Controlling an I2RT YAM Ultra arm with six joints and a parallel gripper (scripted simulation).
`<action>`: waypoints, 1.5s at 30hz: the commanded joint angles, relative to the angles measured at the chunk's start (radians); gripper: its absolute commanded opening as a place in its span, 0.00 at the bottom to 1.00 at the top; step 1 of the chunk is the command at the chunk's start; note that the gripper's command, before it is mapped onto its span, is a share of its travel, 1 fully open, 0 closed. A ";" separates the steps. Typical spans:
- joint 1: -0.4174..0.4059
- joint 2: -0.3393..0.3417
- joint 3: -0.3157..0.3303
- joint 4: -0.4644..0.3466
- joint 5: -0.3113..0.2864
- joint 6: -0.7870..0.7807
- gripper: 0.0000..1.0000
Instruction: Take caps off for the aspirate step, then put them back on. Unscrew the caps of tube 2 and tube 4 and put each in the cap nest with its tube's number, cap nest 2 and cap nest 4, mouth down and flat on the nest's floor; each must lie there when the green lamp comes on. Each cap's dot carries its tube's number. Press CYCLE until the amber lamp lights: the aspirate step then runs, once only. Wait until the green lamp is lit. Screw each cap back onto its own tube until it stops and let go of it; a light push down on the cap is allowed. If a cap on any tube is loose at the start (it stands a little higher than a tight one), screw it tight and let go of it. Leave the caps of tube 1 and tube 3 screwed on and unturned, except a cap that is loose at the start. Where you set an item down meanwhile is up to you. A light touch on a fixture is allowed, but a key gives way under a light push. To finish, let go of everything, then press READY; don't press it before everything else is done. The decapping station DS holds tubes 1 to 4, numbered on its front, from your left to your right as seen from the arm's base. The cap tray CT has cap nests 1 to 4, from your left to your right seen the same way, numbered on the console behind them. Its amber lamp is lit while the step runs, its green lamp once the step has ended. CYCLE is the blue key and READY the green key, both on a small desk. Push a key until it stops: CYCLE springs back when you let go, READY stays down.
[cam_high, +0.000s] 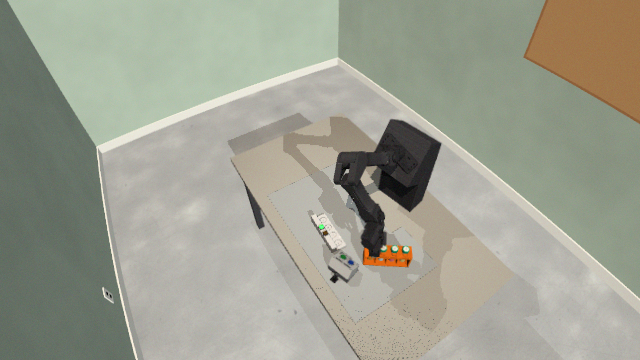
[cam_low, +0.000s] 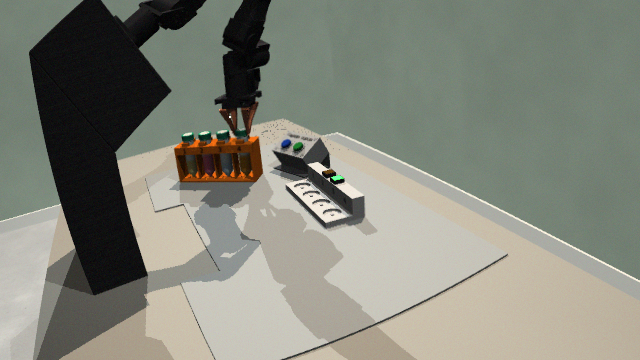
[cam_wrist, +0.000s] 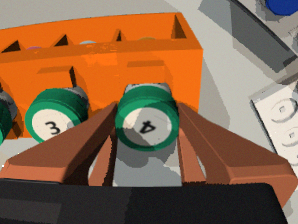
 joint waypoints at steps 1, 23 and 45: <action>0.003 -0.007 0.000 0.001 -0.002 -0.005 0.00; 0.001 -0.004 0.000 0.004 -0.003 0.461 0.00; 0.000 -0.002 0.001 0.005 -0.003 0.779 0.49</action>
